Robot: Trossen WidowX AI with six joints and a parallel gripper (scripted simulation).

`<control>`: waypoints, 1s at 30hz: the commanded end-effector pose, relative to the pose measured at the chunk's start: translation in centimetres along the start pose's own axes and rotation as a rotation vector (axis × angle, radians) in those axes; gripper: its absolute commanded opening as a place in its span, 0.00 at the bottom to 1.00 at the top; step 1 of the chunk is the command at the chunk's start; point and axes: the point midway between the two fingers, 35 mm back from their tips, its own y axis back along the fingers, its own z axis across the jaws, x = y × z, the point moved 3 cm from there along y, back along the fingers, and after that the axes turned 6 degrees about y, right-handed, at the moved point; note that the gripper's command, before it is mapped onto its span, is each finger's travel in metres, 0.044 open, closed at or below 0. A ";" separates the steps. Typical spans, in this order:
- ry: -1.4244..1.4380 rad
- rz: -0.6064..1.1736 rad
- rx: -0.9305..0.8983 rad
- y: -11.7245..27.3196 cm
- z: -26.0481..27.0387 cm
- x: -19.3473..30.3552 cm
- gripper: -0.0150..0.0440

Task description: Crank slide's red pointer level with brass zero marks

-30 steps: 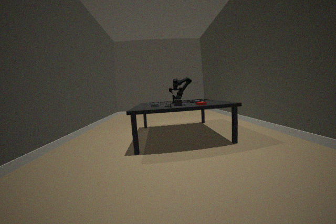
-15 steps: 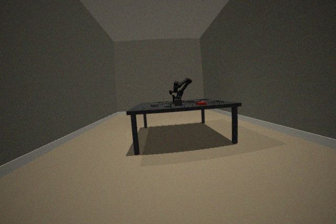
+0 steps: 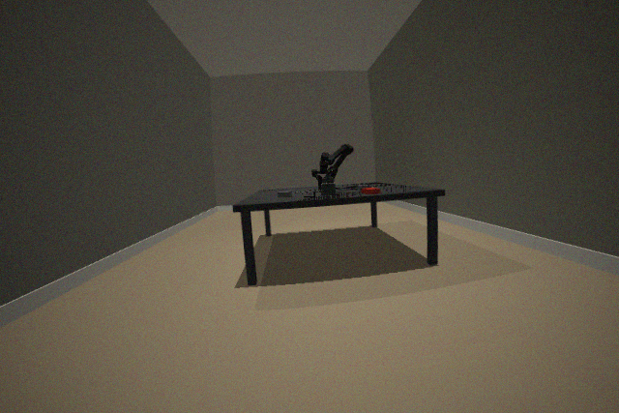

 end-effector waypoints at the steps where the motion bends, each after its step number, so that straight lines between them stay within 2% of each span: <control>1: -0.005 0.005 0.003 -0.6 0.0 0.7 1.00; 18: -0.007 0.003 0.000 -2.1 0.4 2.6 1.00; 30: -0.007 0.003 0.000 -2.1 0.4 2.6 0.47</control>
